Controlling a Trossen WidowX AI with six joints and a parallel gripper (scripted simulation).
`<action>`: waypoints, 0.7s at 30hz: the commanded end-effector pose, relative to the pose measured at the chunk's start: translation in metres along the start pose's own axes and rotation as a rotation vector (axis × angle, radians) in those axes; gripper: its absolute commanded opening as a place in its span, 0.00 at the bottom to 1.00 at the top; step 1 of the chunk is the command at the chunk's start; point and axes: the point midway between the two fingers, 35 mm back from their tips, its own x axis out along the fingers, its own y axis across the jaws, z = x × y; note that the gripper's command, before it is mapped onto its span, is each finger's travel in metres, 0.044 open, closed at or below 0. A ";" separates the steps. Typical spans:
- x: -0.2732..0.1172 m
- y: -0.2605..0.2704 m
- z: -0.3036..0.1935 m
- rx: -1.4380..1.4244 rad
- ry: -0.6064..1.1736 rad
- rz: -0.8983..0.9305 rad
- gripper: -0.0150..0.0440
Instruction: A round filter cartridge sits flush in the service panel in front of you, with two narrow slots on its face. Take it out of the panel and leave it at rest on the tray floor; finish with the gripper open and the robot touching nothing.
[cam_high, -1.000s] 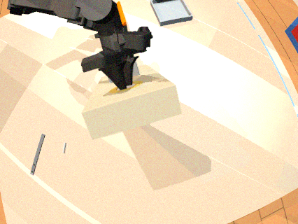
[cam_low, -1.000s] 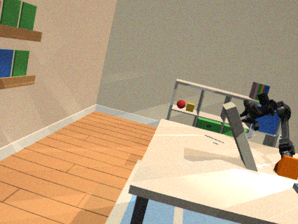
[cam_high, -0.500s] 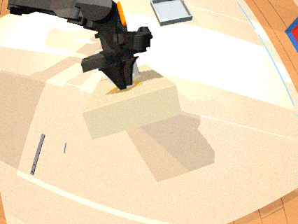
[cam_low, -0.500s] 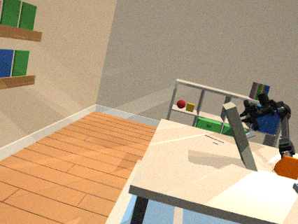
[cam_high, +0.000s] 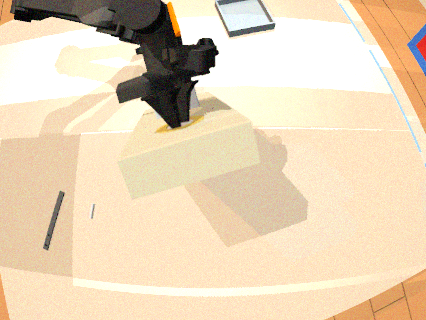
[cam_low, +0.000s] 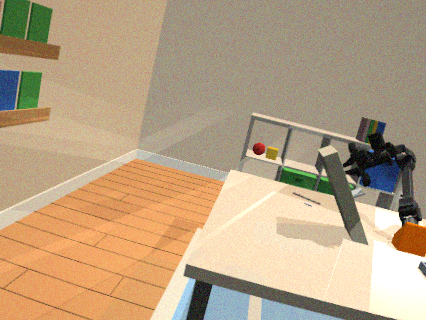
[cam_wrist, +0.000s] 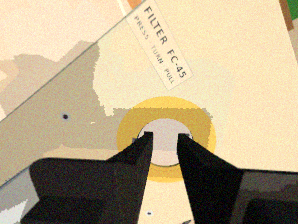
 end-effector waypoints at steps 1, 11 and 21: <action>-0.006 0.001 0.001 0.002 -0.003 0.007 0.25; -0.051 0.002 0.003 0.019 0.002 0.024 0.25; -0.072 0.000 -0.001 0.024 0.005 0.018 0.25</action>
